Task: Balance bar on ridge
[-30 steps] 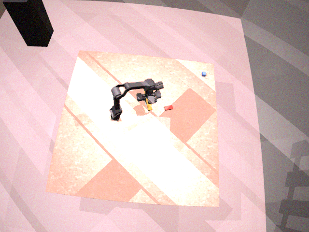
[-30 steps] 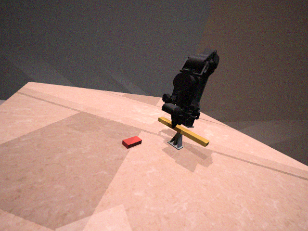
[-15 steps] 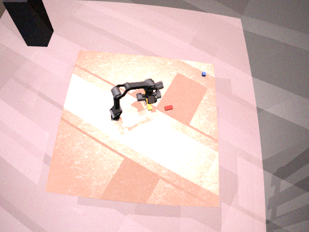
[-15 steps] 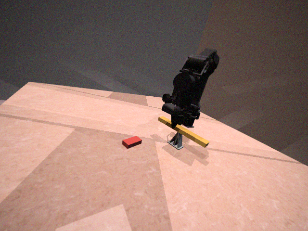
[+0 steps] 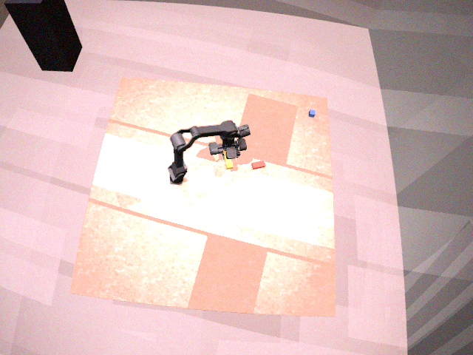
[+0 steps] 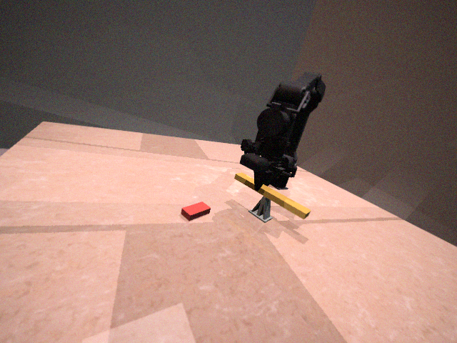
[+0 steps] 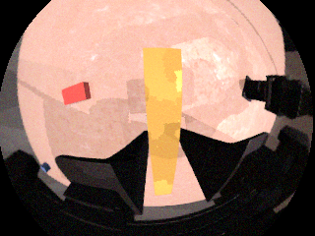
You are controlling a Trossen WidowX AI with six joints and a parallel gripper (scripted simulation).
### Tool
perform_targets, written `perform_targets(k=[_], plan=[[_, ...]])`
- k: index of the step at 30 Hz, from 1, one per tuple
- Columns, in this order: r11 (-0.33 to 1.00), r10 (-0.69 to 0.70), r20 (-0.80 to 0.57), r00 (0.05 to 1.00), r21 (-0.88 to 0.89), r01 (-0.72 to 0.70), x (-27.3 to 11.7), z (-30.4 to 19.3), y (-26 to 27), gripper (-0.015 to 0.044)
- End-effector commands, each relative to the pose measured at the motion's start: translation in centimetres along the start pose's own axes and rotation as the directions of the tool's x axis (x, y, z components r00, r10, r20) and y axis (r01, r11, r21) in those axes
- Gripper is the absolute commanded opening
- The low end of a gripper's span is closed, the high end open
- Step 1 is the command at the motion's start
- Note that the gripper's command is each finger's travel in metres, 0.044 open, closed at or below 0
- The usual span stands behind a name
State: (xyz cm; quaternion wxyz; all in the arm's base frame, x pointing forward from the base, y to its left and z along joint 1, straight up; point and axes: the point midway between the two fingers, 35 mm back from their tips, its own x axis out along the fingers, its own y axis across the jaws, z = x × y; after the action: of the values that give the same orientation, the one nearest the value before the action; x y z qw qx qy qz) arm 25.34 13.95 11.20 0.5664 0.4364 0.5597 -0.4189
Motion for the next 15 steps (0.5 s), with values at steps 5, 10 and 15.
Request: perform_targets(k=[5, 10, 15], plan=[[1.0, 0.0, 0.0, 1.0, 0.0, 0.0, 0.0, 0.0, 0.0, 0.0185], [1.0, 0.0, 0.0, 1.0, 0.0, 0.0, 0.0, 0.0, 0.0, 0.0185], [1.0, 0.0, 0.0, 1.0, 0.0, 0.0, 0.0, 0.0, 0.0, 0.0211]])
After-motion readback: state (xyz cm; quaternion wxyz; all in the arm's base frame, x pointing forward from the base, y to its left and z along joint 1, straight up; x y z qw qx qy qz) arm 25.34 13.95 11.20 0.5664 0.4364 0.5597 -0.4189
